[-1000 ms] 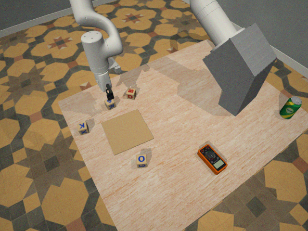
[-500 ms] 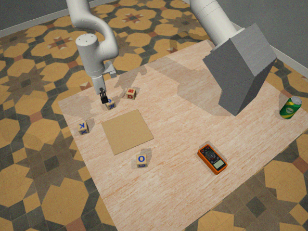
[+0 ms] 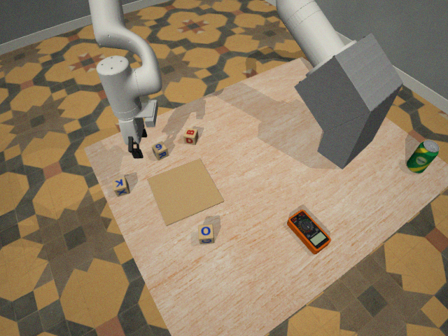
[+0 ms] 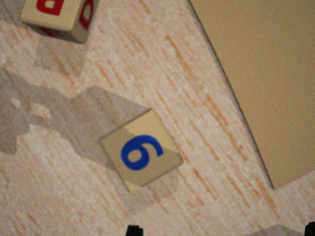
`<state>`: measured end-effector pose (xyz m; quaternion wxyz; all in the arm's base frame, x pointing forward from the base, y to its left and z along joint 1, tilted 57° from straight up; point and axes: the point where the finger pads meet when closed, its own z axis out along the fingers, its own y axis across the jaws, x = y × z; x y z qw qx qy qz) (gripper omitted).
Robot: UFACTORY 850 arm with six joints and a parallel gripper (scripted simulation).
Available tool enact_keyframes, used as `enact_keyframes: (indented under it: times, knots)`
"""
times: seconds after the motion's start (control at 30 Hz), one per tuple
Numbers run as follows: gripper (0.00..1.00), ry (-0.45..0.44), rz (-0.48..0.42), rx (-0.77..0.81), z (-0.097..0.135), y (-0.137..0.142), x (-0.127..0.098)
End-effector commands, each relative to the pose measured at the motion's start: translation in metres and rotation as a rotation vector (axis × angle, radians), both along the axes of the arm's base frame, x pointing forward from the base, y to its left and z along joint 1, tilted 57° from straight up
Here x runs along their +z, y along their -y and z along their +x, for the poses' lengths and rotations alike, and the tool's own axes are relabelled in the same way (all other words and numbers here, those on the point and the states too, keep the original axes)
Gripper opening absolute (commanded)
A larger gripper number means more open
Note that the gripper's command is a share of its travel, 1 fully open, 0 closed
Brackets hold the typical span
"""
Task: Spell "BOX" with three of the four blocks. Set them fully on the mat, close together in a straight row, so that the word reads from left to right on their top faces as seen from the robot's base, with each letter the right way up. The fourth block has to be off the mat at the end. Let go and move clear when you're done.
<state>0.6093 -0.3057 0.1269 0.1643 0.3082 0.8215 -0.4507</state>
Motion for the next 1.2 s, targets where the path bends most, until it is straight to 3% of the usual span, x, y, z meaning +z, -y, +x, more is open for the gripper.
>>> enact_keyframes:
  times: [0.0, 0.47, 0.53, 0.57, 1.03, 1.1, 1.17]
  knots:
    - [1.0, 0.118, -0.007, -0.074, 0.016, -0.002, -0.001]
    - [1.0, 0.39, -0.01, -0.247, 0.05, -0.007, -0.006]
    - [1.0, 0.39, -0.01, -0.247, 0.05, -0.007, -0.006]
    - [1.0, 0.449, -0.01, -0.285, 0.057, -0.009, -0.008]
    - [1.0, 0.721, -0.008, -0.46, 0.088, -0.017, -0.014]
    - [1.0, 0.721, -0.008, -0.46, 0.088, -0.017, -0.014]
    - [1.0, 0.795, -0.007, -0.508, 0.096, -0.019, -0.015]
